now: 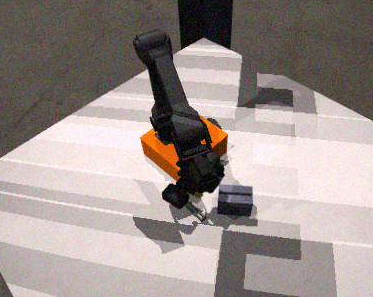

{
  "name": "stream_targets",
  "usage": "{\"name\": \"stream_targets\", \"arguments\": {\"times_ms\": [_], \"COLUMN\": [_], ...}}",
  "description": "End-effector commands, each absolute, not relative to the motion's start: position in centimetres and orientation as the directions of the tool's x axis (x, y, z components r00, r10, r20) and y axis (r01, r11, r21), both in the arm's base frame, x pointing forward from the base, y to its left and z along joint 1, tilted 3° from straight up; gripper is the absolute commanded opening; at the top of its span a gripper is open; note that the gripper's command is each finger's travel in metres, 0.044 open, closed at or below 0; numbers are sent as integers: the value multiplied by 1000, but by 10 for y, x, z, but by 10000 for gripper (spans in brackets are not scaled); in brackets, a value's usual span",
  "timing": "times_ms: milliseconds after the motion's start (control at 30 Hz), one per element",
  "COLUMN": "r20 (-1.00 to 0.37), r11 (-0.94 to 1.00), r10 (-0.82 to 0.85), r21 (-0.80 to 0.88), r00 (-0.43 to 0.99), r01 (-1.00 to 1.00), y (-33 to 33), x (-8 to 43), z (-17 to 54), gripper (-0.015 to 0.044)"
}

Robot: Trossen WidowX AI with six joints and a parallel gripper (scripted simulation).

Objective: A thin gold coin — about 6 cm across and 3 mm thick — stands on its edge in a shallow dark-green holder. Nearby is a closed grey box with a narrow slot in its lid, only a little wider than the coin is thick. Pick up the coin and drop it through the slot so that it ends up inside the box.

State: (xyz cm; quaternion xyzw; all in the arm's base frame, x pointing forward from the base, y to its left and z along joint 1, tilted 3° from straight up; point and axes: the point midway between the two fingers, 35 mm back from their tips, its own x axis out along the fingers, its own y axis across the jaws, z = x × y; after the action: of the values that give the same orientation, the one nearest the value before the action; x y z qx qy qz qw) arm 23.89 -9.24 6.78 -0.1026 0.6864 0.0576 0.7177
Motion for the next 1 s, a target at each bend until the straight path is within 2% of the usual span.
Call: {"name": "stream_targets", "arguments": {"times_ms": [0,400,967], "r20": [-997,-997,-997], "r11": [939,744,740], "r10": [-58,-58,-56], "r21": [-72,-77,-76], "r00": [51,51,52], "r01": [-335,-664,-668], "y": [-93,-95,-76], "x": [239,240,259], "z": [69,69,70], "gripper": [0,0,0]}}
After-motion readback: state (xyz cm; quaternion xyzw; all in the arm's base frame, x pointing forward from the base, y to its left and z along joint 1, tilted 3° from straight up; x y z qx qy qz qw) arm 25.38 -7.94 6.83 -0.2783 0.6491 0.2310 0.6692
